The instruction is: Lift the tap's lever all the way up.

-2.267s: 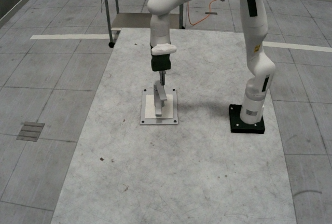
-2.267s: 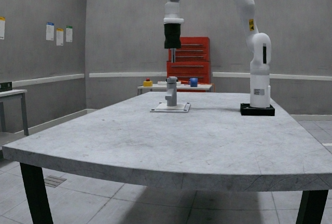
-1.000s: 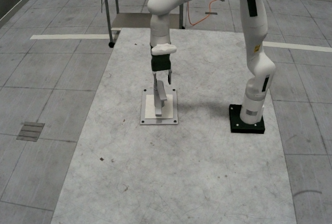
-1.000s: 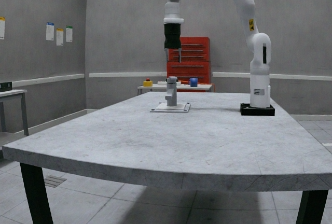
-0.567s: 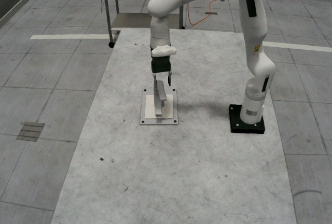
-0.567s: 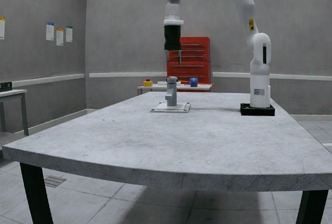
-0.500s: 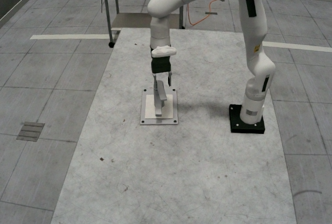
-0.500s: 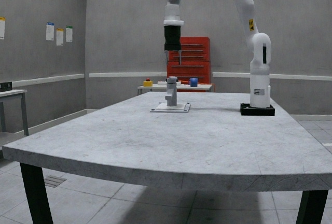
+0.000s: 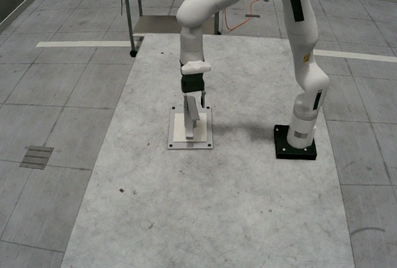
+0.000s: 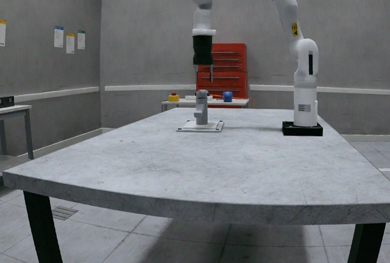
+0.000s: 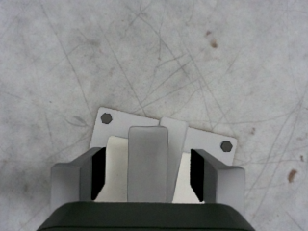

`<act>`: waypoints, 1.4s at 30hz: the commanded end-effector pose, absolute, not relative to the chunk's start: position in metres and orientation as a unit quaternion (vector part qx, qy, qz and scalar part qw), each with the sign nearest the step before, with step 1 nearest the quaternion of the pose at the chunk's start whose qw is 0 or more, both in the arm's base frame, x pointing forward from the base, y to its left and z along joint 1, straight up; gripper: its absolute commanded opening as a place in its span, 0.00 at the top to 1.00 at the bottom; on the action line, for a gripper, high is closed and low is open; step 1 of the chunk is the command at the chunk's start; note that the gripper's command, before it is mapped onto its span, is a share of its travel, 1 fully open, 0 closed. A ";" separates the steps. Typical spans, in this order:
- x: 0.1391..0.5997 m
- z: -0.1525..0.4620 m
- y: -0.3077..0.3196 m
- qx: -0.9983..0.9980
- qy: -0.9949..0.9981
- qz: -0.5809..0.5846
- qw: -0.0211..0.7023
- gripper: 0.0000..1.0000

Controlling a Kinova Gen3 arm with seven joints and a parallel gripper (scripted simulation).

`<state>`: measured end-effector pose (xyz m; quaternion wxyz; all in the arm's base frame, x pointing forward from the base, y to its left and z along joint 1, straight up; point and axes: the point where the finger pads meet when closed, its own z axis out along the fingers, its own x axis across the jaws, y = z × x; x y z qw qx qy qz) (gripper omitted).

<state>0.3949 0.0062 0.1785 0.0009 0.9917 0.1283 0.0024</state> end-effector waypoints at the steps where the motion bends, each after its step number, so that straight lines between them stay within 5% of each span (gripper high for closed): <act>1: 0.395 0.176 0.006 0.992 0.128 0.003 0.001 0.00; 42: 0.396 0.155 0.006 0.992 0.128 0.003 0.001 0.00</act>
